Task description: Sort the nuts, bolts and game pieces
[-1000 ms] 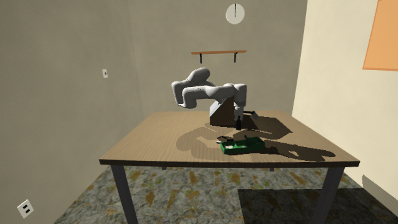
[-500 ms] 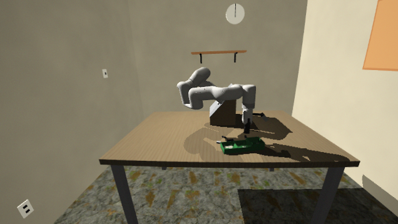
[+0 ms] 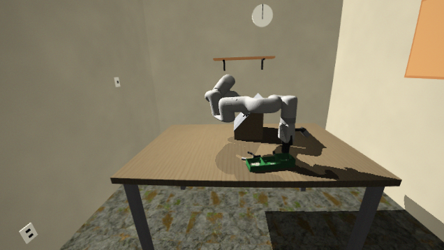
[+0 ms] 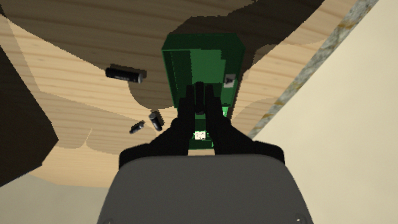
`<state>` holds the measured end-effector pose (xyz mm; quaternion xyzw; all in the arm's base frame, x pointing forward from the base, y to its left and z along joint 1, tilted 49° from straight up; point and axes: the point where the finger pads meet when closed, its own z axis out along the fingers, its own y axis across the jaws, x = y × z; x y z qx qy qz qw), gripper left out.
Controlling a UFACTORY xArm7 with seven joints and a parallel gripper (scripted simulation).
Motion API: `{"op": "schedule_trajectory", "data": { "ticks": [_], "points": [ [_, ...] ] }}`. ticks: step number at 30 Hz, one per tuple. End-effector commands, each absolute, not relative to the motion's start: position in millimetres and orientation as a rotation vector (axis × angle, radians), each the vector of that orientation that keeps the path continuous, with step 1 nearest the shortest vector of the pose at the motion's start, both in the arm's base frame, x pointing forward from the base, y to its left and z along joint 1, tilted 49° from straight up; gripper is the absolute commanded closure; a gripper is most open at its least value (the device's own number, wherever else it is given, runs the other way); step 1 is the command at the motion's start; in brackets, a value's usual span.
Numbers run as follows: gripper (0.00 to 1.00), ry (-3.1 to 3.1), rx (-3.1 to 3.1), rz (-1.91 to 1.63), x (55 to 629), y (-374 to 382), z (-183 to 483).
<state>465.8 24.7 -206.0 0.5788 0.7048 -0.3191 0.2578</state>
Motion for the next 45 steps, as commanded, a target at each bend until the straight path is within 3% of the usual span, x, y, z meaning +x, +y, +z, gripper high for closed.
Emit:
{"op": "schedule_trajectory", "data": {
  "ticks": [1,45],
  "points": [
    [1.0,1.914,1.568,-0.869,470,28,-207],
    [1.0,1.914,1.568,-0.87,465,-13,-238]
  ]
}}
